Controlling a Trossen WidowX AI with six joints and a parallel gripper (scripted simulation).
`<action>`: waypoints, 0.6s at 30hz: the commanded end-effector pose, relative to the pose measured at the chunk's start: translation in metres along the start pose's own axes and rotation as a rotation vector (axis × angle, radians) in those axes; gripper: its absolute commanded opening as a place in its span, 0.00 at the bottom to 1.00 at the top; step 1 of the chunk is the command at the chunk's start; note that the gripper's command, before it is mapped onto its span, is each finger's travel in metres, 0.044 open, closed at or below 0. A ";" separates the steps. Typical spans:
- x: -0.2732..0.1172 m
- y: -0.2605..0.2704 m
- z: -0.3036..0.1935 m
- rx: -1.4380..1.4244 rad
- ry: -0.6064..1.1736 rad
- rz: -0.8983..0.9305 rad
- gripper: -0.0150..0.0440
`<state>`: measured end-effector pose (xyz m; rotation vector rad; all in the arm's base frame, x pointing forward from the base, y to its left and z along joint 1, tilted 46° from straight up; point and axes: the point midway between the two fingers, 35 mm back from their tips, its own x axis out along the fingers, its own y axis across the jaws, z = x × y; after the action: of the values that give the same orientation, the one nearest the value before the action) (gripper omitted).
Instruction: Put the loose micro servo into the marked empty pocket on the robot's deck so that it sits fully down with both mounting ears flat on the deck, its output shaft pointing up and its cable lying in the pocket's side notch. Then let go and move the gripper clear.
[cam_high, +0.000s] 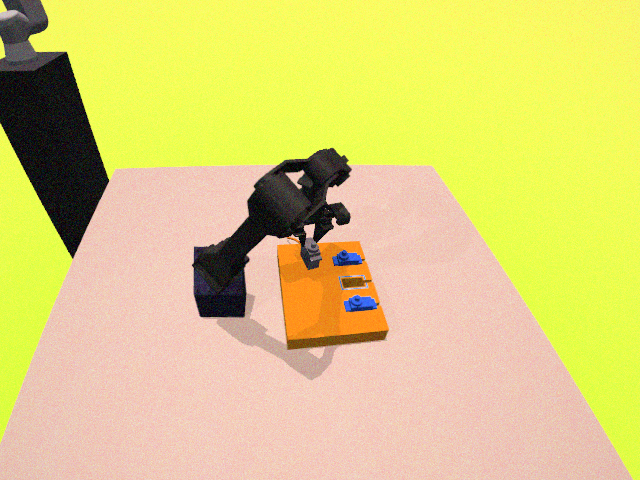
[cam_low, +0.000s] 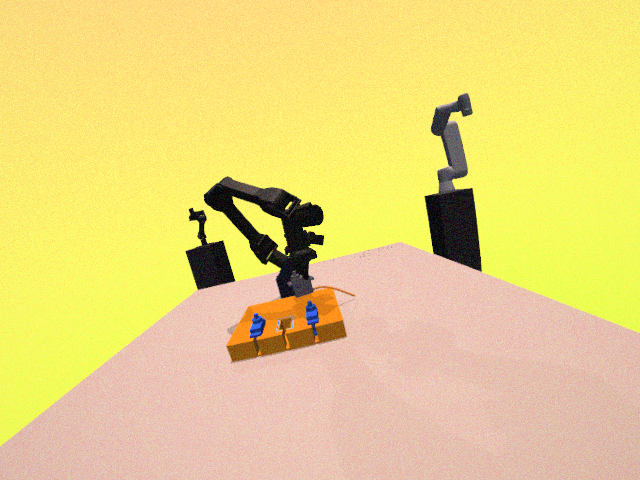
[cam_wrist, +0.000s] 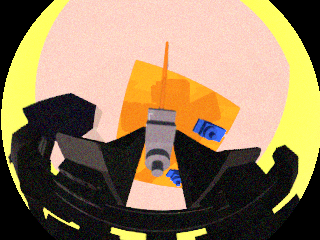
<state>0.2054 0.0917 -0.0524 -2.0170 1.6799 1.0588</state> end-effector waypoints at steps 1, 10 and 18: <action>-0.002 -0.007 0.002 0.007 -0.005 -0.003 0.25; -0.002 -0.021 0.005 0.007 -0.005 -0.004 0.25; -0.002 -0.014 -0.027 0.007 -0.004 -0.003 0.25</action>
<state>0.2246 0.0886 -0.0481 -2.0021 1.6835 1.0562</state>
